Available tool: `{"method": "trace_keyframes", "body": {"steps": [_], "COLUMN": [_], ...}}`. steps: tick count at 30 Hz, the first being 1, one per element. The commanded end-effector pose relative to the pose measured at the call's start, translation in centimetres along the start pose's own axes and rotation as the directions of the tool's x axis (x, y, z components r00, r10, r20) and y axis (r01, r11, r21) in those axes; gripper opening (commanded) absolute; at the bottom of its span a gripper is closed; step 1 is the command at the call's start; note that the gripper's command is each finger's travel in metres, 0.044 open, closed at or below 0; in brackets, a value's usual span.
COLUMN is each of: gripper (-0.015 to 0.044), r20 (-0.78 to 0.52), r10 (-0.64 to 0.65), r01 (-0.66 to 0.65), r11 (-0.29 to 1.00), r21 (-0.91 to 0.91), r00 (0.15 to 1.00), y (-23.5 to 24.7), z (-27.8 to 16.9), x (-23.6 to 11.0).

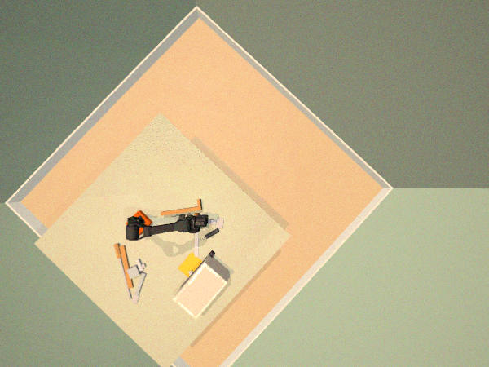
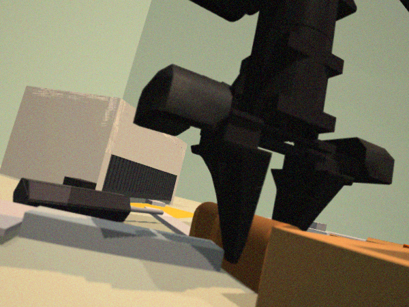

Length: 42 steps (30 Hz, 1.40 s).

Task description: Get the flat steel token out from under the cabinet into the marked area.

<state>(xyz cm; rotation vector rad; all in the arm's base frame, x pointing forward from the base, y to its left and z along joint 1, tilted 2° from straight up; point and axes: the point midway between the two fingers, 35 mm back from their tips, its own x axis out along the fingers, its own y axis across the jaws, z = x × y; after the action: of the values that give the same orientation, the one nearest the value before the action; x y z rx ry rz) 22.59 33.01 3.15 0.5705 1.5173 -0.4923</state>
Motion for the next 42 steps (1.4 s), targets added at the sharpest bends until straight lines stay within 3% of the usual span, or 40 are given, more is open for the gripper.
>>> {"method": "trace_keyframes", "body": {"steps": [1, 33, 42], "gripper": [0.0, 0.0, 0.0], "r20": [0.003, 0.007, 0.005], "r10": [0.016, 0.016, 0.016], "r01": [-0.016, -0.016, -0.016], "r11": [1.0, 1.0, 1.0], "r21": [0.003, 0.003, 0.004], "r00": [1.0, 1.0, 1.0], "y": [0.7, 1.0, 0.9], "z": [-0.1, 3.9, 2.7], "x": [-0.3, -0.3, -0.3]}}
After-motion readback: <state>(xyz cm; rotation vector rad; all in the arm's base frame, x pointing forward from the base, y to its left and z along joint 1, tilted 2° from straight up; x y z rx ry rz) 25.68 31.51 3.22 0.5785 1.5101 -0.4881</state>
